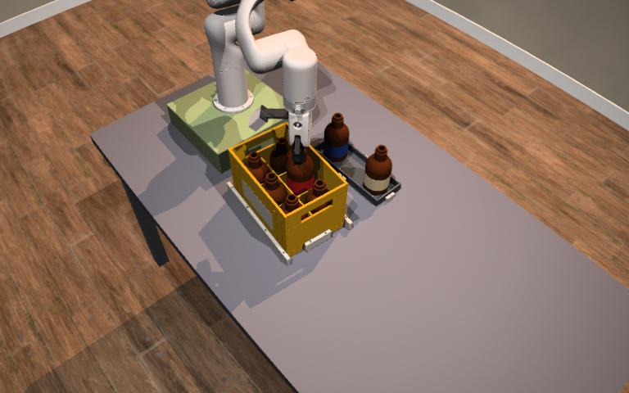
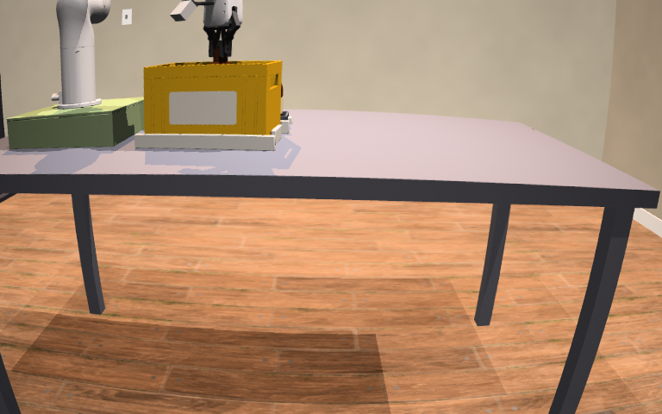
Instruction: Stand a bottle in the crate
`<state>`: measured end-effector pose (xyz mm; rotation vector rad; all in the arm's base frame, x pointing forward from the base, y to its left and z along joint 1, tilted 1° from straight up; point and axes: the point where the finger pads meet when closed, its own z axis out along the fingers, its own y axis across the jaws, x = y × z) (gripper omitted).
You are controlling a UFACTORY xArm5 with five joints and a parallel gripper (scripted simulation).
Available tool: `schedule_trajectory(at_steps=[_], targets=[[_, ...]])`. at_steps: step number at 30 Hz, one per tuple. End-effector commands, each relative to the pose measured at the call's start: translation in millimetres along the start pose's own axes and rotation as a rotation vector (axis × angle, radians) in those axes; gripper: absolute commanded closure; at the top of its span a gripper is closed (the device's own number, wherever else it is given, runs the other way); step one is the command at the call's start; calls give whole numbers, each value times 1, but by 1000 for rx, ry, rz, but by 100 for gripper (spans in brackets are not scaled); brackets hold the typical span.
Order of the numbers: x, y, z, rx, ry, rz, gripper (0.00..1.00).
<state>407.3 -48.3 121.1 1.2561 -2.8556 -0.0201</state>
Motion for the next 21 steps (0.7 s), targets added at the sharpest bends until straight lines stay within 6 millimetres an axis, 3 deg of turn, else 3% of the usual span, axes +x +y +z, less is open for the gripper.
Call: schedule_trajectory(at_steps=[1, 21], targets=[[-1, -1, 4, 3, -2, 0, 100], [-1, -1, 23, 3, -2, 0, 100]])
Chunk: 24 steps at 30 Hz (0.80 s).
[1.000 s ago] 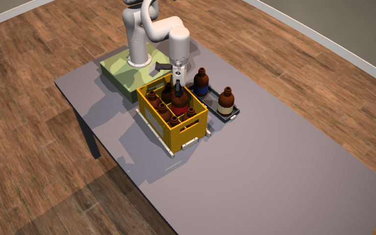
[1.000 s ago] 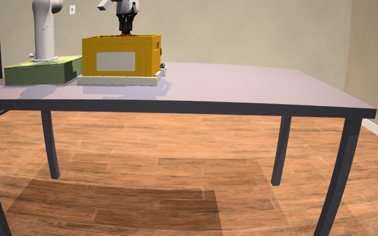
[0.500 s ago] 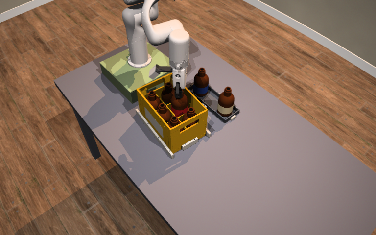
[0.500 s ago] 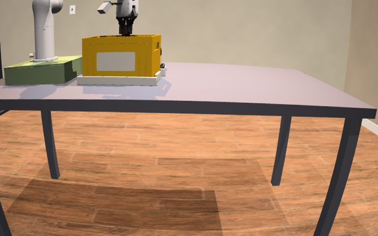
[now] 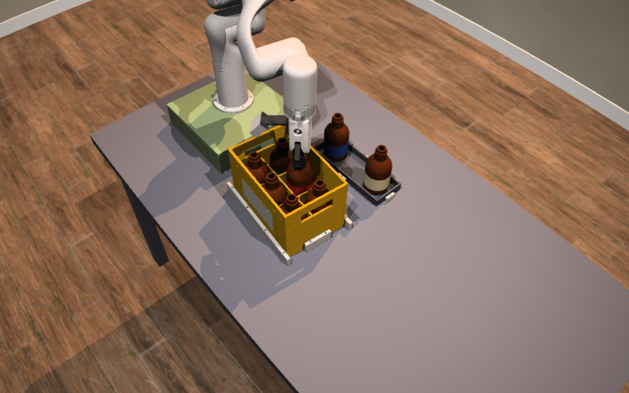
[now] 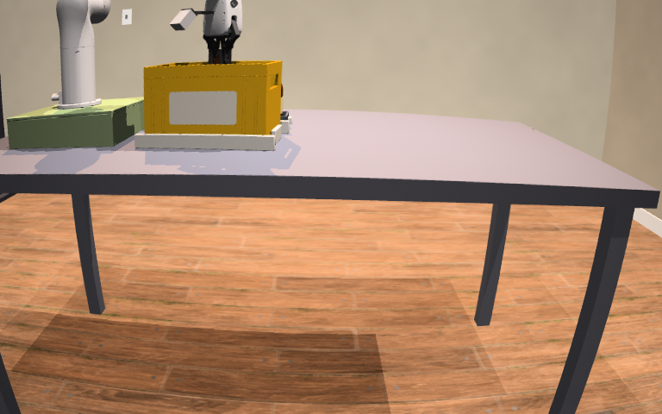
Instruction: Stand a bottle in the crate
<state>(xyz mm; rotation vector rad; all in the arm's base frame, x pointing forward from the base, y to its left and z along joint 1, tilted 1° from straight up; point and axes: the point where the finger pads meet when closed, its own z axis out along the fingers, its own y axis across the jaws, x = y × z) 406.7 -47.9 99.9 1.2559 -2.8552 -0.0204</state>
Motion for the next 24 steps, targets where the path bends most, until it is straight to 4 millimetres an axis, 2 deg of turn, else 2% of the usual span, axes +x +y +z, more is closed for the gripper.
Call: schedule_trajectory(at_steps=[1, 24], targets=[[-1, -1, 2, 3, -2, 0, 100], [-1, -1, 6, 3, -2, 0, 100]])
